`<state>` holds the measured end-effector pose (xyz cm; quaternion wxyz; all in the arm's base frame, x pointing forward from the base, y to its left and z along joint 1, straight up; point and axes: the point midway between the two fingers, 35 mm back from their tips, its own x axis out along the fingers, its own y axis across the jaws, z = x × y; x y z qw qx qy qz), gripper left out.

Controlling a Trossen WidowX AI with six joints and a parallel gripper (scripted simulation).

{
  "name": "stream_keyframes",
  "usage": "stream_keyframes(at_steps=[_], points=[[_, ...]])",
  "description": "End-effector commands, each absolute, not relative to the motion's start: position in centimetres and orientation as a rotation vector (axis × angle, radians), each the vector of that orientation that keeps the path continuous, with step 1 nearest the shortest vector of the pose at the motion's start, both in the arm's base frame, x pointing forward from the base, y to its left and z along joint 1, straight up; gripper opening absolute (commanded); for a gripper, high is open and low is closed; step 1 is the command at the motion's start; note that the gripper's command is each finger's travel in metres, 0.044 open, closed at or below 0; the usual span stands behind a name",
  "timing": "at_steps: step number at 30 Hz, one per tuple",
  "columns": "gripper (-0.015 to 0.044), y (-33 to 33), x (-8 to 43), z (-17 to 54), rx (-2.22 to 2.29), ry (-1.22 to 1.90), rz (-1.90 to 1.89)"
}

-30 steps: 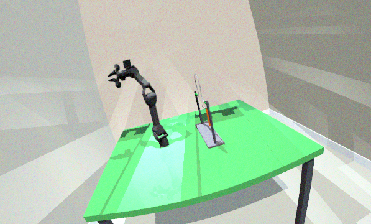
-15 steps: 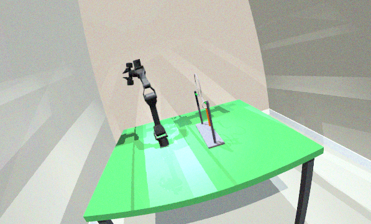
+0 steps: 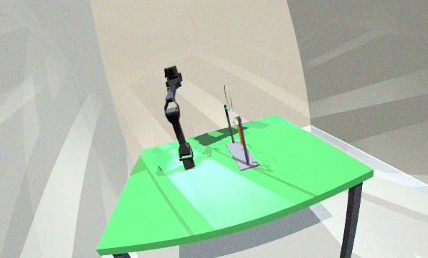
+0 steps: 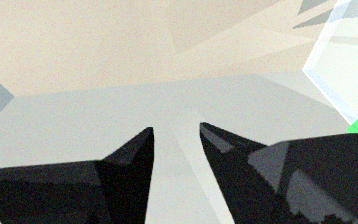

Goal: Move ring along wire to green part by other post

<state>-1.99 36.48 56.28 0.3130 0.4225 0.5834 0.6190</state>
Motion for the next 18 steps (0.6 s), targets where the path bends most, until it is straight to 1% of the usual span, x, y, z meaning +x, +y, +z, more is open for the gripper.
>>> stream_keyframes(at_steps=[1,9,18], points=[[0.0160,36.3,3.2,56.4,1.202,1.350,1.572],[0.0160,34.6,12.5,56.2,1.312,1.032,1.427],[0.0160,29.7,22.0,55.9,1.375,0.685,1.235]])
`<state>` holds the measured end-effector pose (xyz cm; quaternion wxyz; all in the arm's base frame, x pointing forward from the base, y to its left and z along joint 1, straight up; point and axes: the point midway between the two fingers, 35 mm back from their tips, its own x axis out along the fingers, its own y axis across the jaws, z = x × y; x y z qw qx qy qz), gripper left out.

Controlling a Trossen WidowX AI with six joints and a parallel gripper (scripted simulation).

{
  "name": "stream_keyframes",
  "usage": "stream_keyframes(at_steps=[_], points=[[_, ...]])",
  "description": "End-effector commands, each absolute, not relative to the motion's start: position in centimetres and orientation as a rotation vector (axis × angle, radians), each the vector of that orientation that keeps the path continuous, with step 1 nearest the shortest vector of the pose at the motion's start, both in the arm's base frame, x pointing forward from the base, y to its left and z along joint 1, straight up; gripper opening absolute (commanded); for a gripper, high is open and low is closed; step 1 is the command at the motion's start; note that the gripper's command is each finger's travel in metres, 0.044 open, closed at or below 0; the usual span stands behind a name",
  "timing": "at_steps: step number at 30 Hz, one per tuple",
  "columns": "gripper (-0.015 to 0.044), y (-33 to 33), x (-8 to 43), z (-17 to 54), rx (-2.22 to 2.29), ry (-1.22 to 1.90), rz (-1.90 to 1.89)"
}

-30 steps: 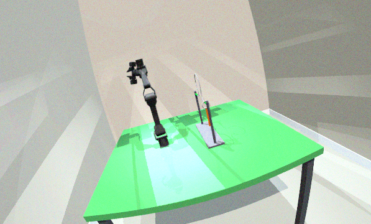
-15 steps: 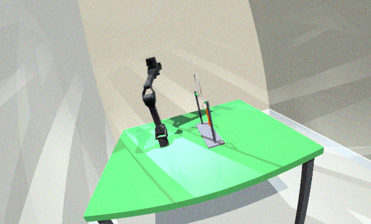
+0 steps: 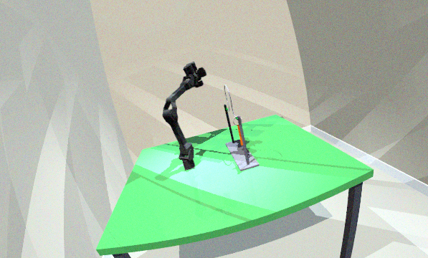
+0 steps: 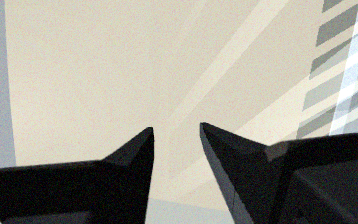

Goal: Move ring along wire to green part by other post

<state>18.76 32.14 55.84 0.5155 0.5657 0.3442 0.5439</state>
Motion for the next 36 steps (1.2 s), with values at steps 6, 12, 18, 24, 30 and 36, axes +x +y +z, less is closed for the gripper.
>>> stream_keyframes(at_steps=[6,12,18,24,30,36], points=[[0.0160,25.0,27.4,55.5,1.380,0.469,1.092],[0.0160,20.0,31.7,54.8,1.357,0.290,0.947],[0.0160,14.2,34.9,54.0,1.318,0.123,0.796],[0.0160,8.0,37.2,52.9,1.263,-0.026,0.637],[0.0160,1.5,38.4,51.6,1.194,-0.156,0.471],[0.0160,-4.3,38.7,50.1,1.123,-0.245,0.320]])
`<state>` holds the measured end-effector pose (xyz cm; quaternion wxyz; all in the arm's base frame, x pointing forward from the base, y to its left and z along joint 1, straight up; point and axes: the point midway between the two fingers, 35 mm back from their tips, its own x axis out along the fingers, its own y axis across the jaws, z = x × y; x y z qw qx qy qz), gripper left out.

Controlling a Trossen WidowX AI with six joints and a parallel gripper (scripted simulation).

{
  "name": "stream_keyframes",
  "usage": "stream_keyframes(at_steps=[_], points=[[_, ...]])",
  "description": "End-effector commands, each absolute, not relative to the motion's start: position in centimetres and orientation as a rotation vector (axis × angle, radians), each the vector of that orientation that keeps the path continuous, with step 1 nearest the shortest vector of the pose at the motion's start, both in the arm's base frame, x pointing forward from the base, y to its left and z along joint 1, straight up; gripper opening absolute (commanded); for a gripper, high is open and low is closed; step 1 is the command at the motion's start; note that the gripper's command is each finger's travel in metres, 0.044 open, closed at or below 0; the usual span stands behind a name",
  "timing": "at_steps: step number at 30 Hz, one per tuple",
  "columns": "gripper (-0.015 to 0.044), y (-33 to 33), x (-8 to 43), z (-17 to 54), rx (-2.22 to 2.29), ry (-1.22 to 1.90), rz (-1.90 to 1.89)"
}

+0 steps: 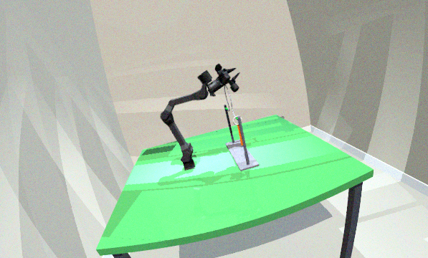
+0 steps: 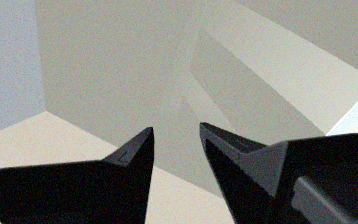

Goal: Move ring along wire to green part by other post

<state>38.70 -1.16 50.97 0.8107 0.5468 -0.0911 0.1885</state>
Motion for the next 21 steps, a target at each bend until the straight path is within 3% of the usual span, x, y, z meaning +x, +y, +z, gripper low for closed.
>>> stream_keyframes(at_steps=[1,21], points=[[0.0160,-5.3,38.7,49.6,1.108,-0.252,0.291],[0.0160,-23.1,36.0,35.8,0.749,-0.198,-0.196]])
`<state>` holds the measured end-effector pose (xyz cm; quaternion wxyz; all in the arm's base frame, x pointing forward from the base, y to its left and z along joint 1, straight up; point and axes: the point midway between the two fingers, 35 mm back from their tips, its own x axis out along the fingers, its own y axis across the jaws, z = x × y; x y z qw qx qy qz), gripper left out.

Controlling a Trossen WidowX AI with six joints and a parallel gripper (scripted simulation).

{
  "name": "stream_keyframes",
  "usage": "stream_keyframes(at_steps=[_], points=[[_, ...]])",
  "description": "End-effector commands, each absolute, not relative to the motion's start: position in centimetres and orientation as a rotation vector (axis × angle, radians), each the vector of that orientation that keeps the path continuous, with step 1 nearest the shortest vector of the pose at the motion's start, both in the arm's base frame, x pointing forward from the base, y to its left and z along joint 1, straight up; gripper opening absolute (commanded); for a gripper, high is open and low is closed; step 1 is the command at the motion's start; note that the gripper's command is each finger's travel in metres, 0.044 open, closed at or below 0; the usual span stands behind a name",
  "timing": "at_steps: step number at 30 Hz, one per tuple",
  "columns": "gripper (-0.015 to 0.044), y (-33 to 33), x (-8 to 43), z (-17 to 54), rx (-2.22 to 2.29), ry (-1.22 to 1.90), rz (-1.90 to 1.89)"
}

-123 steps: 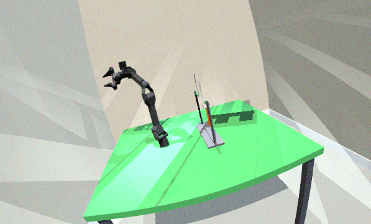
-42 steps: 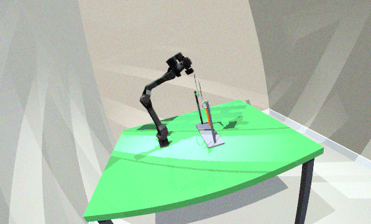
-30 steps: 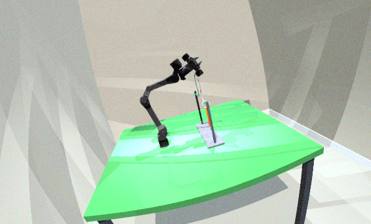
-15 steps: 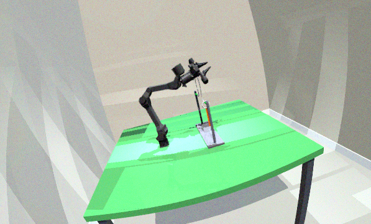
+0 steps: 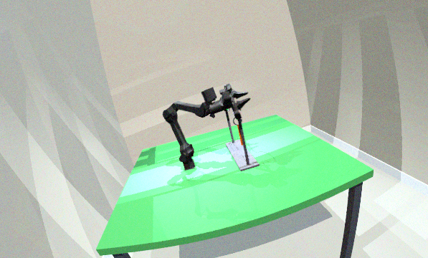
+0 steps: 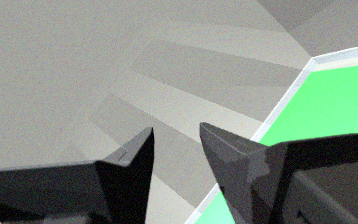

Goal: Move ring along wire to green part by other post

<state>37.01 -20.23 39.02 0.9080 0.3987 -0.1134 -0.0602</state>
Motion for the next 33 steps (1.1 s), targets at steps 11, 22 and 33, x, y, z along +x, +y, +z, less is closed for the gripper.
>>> stream_keyframes(at_steps=[11,22,33], points=[[0.0160,-26.7,32.4,25.1,0.487,-0.070,-0.255],[0.0160,-23.4,28.0,15.3,0.214,0.035,-0.151],[0.0160,-16.8,22.2,9.2,-0.068,0.075,-0.019]])
